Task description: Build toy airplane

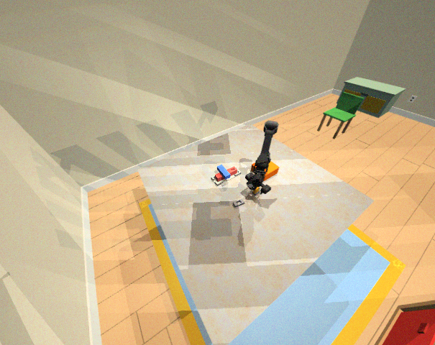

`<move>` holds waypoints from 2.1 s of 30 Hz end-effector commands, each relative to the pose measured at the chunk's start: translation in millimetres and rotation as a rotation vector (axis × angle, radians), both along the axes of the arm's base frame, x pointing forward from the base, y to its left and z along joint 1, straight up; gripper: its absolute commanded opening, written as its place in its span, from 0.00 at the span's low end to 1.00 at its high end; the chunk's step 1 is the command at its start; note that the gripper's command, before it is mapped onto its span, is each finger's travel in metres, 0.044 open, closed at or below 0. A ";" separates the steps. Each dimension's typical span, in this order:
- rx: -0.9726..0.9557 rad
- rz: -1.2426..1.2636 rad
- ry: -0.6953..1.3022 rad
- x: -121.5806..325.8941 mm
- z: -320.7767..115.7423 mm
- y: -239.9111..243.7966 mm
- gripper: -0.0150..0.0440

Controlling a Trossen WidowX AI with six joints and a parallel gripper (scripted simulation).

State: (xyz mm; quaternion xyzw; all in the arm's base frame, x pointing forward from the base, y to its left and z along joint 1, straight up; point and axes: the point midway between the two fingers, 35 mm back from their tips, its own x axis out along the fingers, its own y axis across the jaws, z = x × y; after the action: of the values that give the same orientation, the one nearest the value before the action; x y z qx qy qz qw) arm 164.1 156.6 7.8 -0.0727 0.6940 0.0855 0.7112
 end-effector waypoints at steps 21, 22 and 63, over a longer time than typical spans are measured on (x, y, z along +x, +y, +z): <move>-0.003 -0.004 0.006 -1.8 -13.5 -1.4 0.33; -0.003 -0.004 0.006 -1.8 -13.5 -1.4 0.32; -0.004 -0.001 0.006 3.2 76.1 3.6 0.25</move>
State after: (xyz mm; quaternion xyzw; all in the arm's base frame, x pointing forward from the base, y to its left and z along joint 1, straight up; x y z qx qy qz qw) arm 166.9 159.6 70.5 -0.0777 0.6992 0.0812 0.7060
